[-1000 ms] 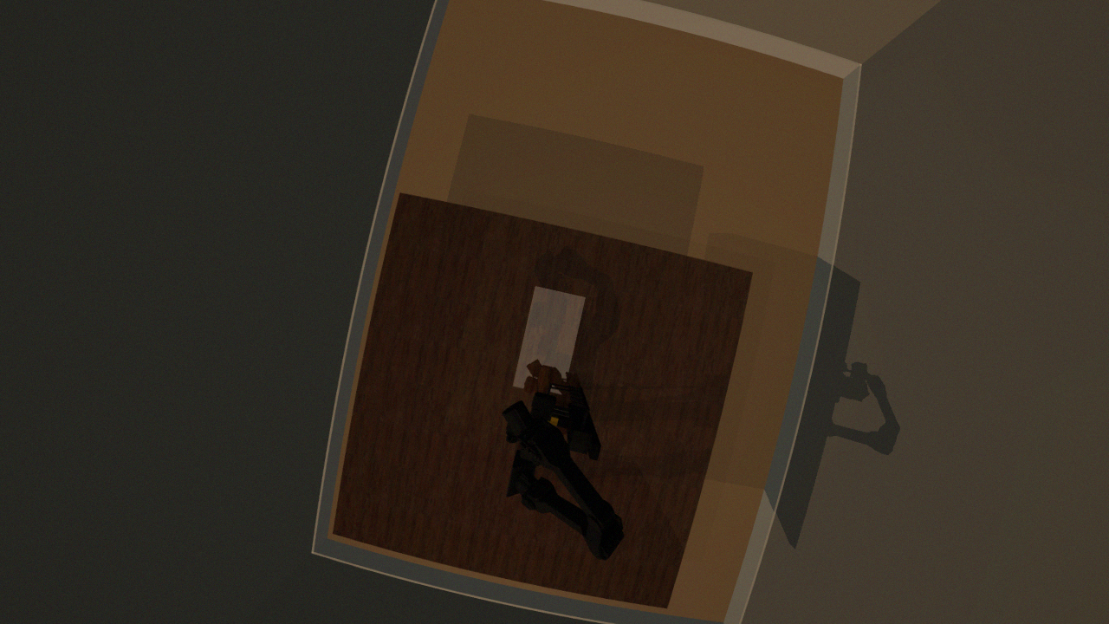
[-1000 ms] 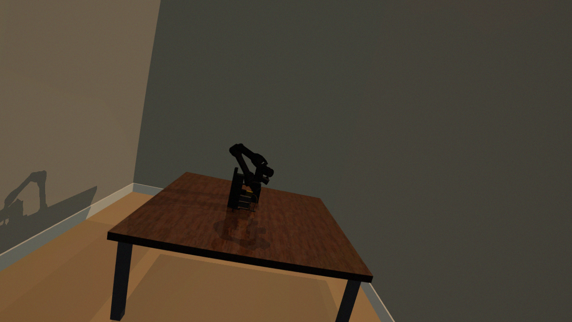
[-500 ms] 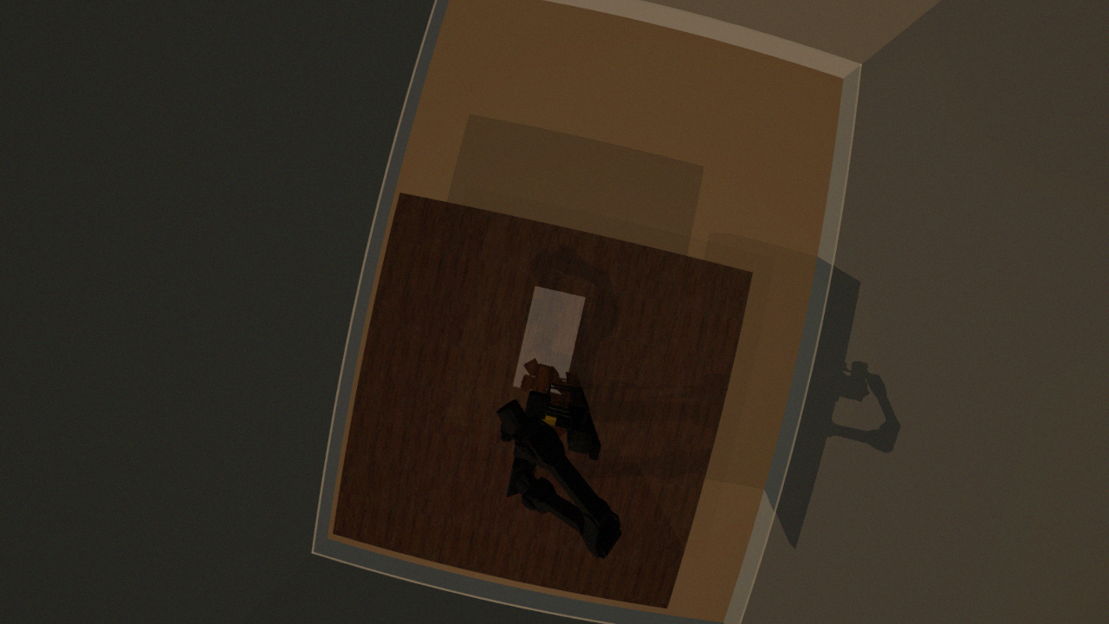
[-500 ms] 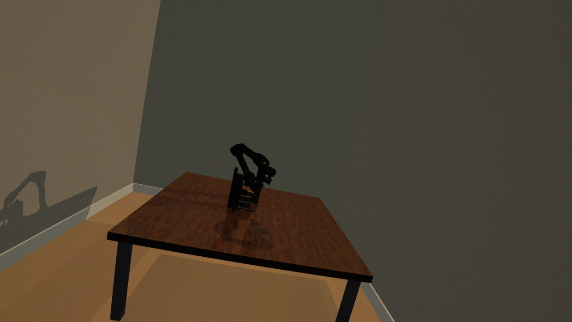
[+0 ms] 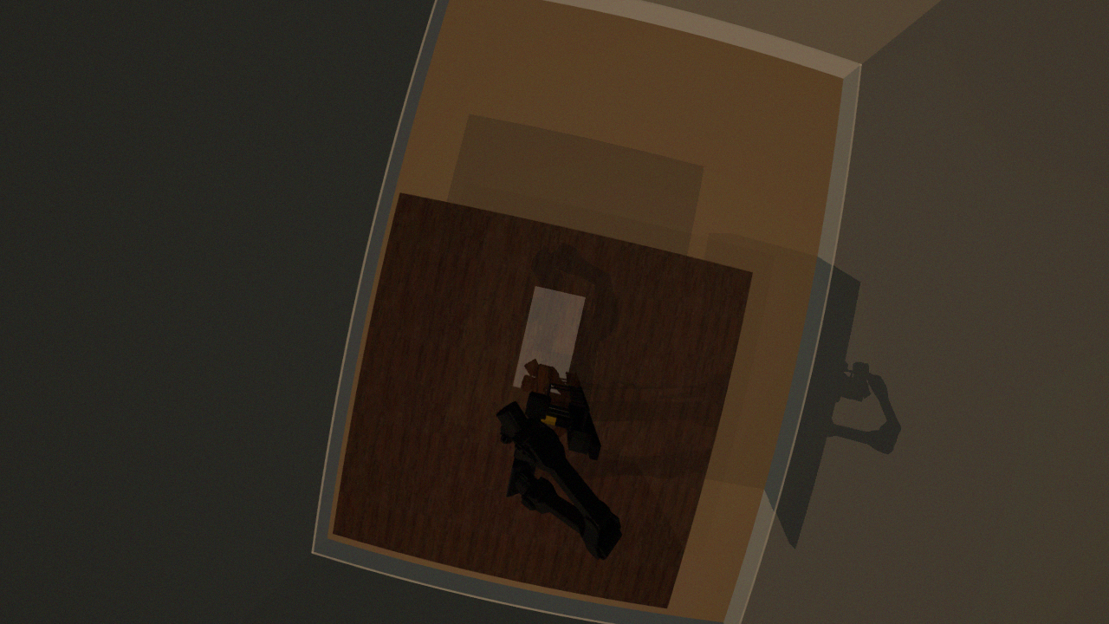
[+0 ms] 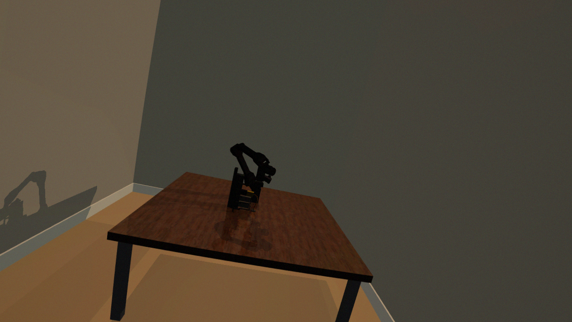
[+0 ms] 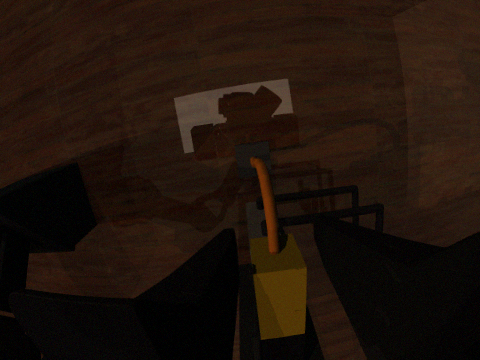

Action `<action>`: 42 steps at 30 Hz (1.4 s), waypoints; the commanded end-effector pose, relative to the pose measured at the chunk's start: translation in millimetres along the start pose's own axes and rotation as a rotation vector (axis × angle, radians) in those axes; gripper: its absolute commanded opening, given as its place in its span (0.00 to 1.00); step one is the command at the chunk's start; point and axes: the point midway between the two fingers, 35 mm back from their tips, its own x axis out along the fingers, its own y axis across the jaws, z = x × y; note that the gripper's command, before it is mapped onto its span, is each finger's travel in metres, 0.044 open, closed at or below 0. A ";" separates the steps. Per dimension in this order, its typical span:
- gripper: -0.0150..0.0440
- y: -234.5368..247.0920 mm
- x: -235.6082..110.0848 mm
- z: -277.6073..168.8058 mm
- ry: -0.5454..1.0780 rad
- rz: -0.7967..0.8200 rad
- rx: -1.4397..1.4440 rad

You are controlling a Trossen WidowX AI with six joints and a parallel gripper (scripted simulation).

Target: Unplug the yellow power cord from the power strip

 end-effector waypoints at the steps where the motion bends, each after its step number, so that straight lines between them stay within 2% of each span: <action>1: 0.53 -1.3 -2.9 -0.7 -0.008 -0.003 -0.002; 22: 0.53 0.1 -2.6 -32.4 -0.007 -0.002 -0.002; 42: 0.53 0.1 9.4 -33.4 -0.006 -0.002 -0.002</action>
